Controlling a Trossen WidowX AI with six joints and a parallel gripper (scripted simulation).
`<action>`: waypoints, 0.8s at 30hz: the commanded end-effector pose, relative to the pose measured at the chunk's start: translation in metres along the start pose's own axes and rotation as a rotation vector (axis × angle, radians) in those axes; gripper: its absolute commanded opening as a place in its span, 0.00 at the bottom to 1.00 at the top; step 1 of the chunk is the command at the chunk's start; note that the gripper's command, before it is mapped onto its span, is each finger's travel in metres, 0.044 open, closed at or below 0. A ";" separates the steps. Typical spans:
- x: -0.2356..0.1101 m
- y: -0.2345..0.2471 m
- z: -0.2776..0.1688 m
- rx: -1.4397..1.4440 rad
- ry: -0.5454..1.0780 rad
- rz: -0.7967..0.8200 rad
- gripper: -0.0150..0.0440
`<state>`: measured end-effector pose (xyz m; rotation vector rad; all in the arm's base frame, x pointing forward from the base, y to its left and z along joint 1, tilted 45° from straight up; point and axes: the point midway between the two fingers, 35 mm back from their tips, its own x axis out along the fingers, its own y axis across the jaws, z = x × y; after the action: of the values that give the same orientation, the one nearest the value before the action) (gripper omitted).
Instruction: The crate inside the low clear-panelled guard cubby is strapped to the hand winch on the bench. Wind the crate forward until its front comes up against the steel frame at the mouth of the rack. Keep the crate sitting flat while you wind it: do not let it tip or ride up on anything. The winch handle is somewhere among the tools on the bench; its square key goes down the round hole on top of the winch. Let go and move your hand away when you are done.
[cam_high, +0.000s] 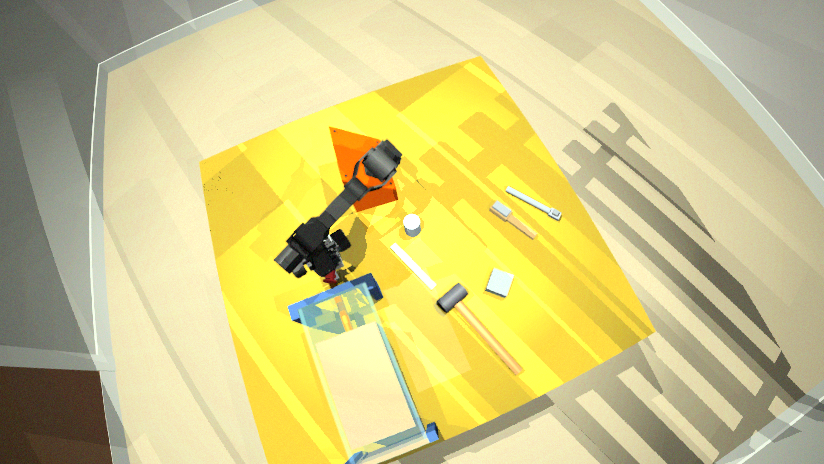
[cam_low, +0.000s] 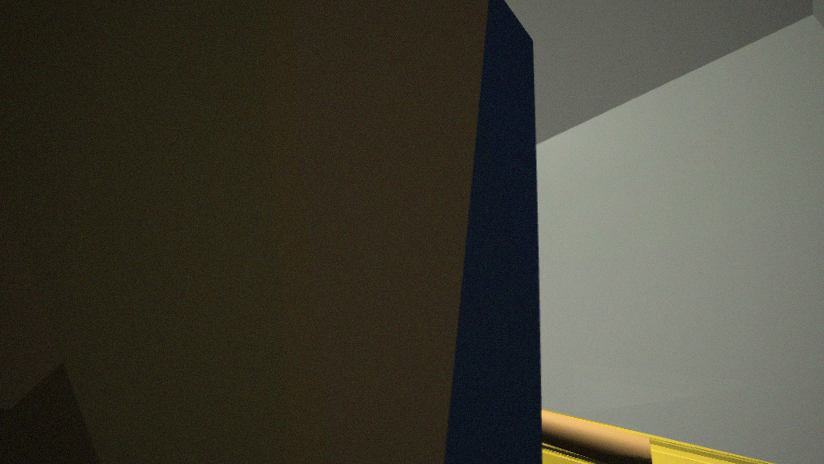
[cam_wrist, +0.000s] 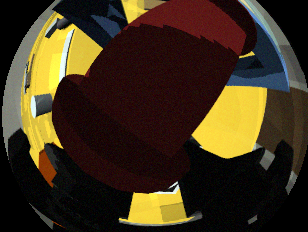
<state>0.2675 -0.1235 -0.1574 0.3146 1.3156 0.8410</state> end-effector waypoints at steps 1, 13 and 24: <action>0.004 -0.002 -0.001 0.033 -0.001 -0.003 0.25; 0.004 -0.004 -0.002 0.080 0.000 -0.006 0.25; 0.004 -0.003 -0.002 0.068 0.000 -0.005 0.25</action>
<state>0.2677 -0.1249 -0.1595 0.3728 1.3505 0.7797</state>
